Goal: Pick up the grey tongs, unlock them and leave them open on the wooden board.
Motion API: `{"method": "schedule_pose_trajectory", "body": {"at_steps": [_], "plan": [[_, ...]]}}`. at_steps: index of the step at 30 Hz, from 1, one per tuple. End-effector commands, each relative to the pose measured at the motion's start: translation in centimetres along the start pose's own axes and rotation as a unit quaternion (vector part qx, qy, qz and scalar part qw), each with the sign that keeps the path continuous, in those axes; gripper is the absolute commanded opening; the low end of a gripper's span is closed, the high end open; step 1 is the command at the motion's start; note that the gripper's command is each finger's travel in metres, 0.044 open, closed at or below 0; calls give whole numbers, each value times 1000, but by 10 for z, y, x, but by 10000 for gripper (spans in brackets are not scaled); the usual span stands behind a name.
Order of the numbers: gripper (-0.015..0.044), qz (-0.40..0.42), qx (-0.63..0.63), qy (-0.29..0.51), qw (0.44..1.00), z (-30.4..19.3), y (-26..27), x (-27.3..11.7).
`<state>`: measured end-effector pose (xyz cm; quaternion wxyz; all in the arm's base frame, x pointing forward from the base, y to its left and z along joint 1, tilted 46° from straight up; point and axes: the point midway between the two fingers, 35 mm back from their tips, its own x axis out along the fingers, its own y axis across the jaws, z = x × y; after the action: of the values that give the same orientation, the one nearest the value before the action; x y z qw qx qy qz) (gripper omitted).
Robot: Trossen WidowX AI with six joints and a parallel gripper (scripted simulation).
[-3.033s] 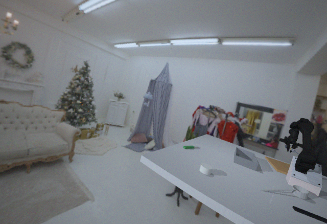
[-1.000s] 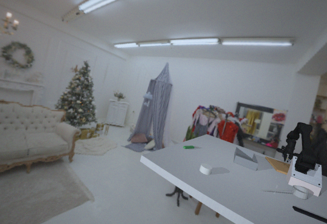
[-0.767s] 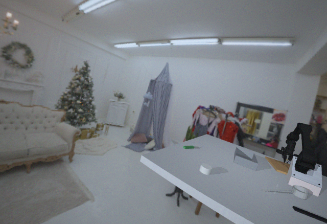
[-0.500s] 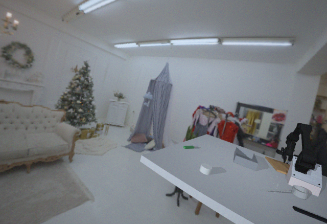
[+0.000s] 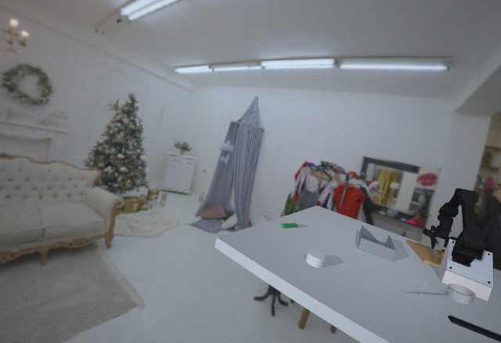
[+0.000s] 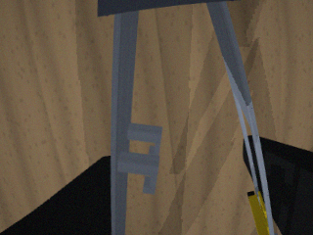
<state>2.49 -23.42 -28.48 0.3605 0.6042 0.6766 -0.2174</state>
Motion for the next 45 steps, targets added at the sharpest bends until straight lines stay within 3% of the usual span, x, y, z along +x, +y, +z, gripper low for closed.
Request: {"method": "schedule_pose_trajectory", "body": {"at_steps": [1, 5, 11, 21, 30, 37, 45], "plan": [[349, 0, 0, 0, 1000, 0, 0, 0], [440, 0, 0, 0, 1000, 0, 0, 0], [440, 3, -1, 2, 1000, 10, 26, -26], [440, 12, -3, 22, 1000, 7, 151, -113], [440, 12, -3, 23, 1000, 6, 153, -117], [440, 8, -10, 18, 1000, 4, 152, -164], [440, 7, -10, 18, 1000, 3, 152, -166]]}}
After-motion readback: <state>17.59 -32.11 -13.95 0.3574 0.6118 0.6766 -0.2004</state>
